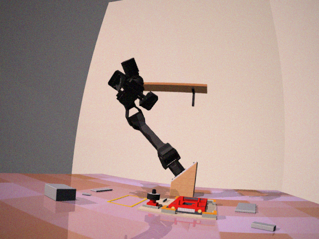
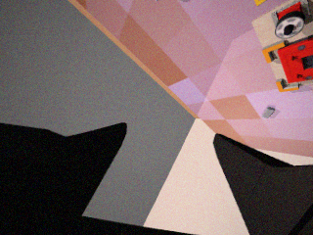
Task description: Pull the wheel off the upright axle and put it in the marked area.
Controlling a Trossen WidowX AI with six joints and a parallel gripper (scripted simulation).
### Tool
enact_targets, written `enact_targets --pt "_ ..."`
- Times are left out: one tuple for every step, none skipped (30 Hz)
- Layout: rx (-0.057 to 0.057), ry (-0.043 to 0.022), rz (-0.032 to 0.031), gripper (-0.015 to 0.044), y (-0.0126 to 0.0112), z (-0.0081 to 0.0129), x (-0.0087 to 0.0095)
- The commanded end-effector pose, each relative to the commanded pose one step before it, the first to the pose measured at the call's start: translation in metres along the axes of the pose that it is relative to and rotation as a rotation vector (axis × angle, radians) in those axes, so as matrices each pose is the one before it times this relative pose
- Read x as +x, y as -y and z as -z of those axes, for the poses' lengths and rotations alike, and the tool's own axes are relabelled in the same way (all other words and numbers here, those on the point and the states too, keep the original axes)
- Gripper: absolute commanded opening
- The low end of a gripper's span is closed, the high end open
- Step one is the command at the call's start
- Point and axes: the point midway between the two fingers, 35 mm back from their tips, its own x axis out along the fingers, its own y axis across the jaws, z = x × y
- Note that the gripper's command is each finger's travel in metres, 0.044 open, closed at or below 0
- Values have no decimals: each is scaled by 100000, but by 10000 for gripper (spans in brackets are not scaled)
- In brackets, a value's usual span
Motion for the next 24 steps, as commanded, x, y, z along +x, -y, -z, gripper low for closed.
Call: enact_targets --pt "-582 595 502 374 130 -22 184" --pt "-1748 1778 1514 347 390 -68 550" --pt "-2920 2933 2553 321 647 -109 911" --pt "-3593 3545 3181 300 783 -117 1110" --pt "-3610 3488 3237 300 768 -92 1107" --pt "-3626 3426 3290 300 753 -67 1102" --pt "-3643 3361 3341 300 737 -42 1097" --pt "-3662 3295 3391 300 721 -18 1091" --pt "-3683 3227 3440 300 704 6 1085" --pt "-3705 3156 3488 300 686 30 1078" --pt "-3706 3065 3512 300 665 53 1065" --pt "-3786 3036 3609 300 656 77 1073" --pt "-3813 2959 3651 300 637 100 1065" --pt "-3842 2880 3691 300 617 123 1056" --pt "-3873 2799 3729 300 597 145 1048" --pt "-3904 2717 3764 300 576 167 1038" --pt "-3938 2634 3797 300 555 188 1028" --pt "-3973 2550 3827 300 533 209 1018" --pt "-4009 2464 3854 300 510 229 1007" --pt "-4011 2357 3843 300 483 247 987" --pt "-3148 1776 3005 300 356 209 762" --pt "-1901 1041 1809 300 203 133 455" --pt "-636 343 604 300 65 46 151" --pt "0 0 0 300 0 0 0"
